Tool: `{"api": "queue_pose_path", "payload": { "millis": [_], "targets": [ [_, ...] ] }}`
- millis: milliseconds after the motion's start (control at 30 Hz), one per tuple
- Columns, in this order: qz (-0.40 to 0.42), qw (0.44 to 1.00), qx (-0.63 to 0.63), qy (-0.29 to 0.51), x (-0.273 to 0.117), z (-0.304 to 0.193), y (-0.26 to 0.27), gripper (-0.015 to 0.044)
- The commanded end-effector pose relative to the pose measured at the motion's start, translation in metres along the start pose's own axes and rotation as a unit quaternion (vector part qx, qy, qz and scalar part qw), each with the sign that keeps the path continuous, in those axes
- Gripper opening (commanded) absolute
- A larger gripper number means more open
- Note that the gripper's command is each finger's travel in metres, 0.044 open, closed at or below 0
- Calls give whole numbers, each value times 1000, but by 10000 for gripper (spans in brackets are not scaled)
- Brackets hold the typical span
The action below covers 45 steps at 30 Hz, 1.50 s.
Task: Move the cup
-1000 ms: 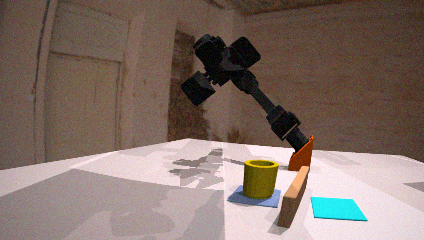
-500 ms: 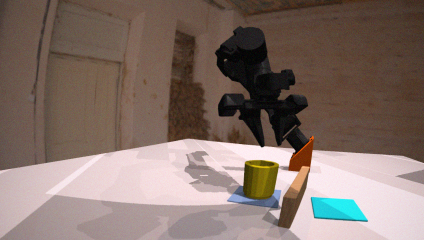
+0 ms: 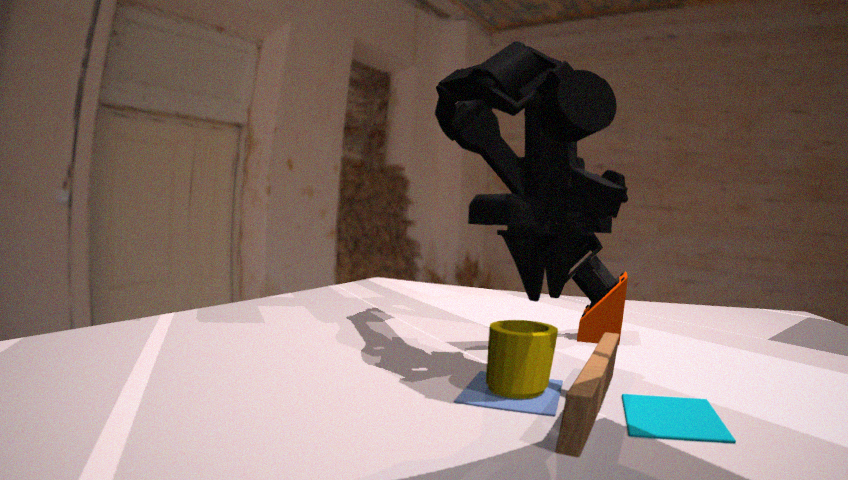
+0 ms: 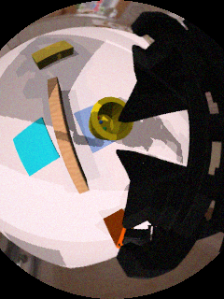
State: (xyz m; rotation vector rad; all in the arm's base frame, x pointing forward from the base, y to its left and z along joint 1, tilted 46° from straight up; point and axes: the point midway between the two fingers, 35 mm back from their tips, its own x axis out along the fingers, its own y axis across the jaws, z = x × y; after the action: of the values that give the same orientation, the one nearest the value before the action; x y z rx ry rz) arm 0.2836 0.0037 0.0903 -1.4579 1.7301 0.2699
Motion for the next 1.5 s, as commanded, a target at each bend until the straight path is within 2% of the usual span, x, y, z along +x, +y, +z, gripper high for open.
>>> {"api": "queue_pose_path", "payload": {
  "millis": [0,1467],
  "targets": [
    [-2,1000,-8,5,2,0,-1,167],
    [-3,1000,-7,6,65,-2,0,167]
  ]
}}
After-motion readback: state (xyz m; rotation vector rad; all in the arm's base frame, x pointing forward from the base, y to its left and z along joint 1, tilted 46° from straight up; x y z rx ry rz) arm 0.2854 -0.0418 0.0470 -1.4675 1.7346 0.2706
